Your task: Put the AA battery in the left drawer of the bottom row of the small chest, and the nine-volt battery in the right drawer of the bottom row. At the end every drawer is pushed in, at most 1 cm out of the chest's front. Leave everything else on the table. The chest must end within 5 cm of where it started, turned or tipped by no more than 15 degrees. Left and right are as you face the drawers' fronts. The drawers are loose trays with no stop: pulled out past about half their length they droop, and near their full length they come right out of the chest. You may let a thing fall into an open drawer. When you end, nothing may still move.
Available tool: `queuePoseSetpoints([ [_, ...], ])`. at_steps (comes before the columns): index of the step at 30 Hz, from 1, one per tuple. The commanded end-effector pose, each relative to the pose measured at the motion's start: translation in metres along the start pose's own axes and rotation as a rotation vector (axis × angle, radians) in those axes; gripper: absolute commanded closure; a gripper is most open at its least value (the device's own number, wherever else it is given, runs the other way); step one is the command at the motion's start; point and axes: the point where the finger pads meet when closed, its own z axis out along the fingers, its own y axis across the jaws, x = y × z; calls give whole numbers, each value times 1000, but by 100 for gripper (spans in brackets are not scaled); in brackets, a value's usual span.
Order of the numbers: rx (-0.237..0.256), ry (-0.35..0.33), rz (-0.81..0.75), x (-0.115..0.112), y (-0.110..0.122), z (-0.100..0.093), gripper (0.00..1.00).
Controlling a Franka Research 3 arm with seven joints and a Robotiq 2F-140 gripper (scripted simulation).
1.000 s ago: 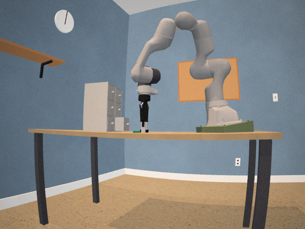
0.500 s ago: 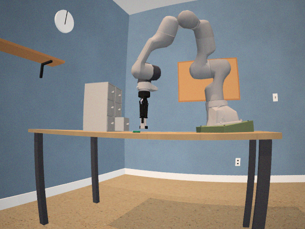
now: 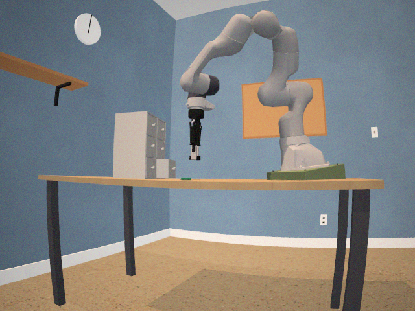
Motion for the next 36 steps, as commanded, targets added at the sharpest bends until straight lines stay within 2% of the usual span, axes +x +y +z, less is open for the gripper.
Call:
queuePoseSetpoints([
  [1, -20, 26, 10, 7, 7, -6, 86],
  [10, -20, 26, 10, 7, 7, -9, 86],
  [13, -20, 27, 5, 4, -5, -8, 86],
  [15, -20, 27, 5, 4, -5, -8, 86],
  [17, -20, 26, -6, -3, -28, -8, 86],
  [20, -20, 28, -12, -6, -41, -7, 86],
  [21, -20, 28, -19, -11, -56, -7, 86],
  [22, -20, 28, -19, -11, -56, -7, 86],
  [23, -20, 27, -26, -15, -72, -7, 86],
  [26, -20, 29, -32, -19, -86, -6, 86],
  [27, -21, 27, -38, -23, -100, -6, 86],
  [28, -21, 27, -38, -23, -100, -6, 86],
  [29, -21, 27, -43, -26, -111, -6, 86],
  [32, -21, 27, -43, -26, -111, -6, 86],
  [36, -21, 30, -54, -33, -136, -4, 86],
])
